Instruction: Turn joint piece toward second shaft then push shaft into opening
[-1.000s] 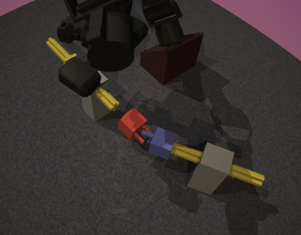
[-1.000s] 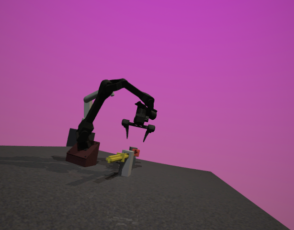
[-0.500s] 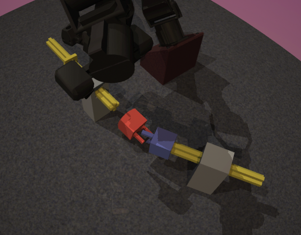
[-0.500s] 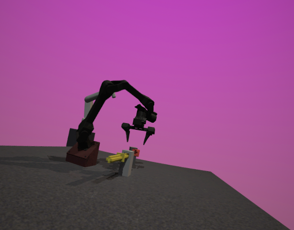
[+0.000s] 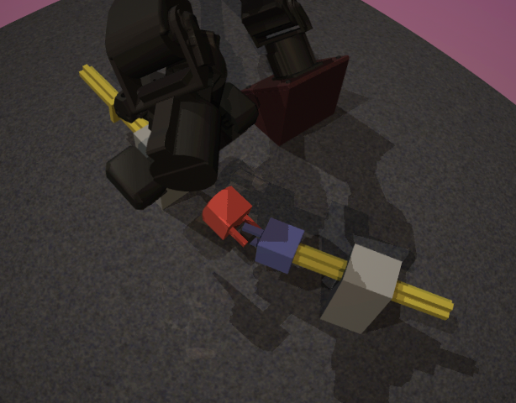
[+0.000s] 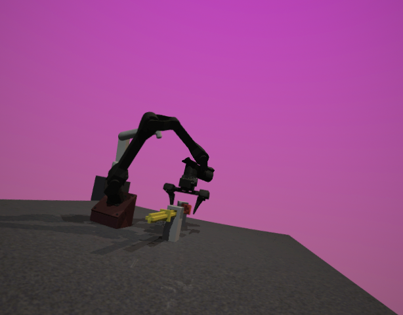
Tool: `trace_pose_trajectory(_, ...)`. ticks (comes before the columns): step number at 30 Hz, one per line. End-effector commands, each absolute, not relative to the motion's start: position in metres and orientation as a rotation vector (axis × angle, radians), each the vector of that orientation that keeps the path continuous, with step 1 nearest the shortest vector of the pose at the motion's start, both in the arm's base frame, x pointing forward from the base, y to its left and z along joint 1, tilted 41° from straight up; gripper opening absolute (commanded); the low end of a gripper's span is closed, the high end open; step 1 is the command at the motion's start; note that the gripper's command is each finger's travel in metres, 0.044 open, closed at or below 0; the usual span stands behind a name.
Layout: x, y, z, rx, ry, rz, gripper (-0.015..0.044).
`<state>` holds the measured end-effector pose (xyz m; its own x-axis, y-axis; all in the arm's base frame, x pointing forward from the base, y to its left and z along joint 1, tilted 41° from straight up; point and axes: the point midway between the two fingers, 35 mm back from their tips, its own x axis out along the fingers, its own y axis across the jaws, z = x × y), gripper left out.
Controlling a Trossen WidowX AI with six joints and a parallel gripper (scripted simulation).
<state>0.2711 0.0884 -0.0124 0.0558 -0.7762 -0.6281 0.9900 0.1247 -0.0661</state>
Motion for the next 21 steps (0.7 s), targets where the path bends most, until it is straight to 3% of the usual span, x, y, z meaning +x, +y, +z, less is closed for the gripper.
trace_pose_trajectory(1, 0.270, 0.092, -0.018, 0.435, 0.603, -1.396, 0.0440)
trace_pose_trajectory(21, 0.260, 0.135, -0.063, 0.439, 0.606, -1.395, 0.0440)
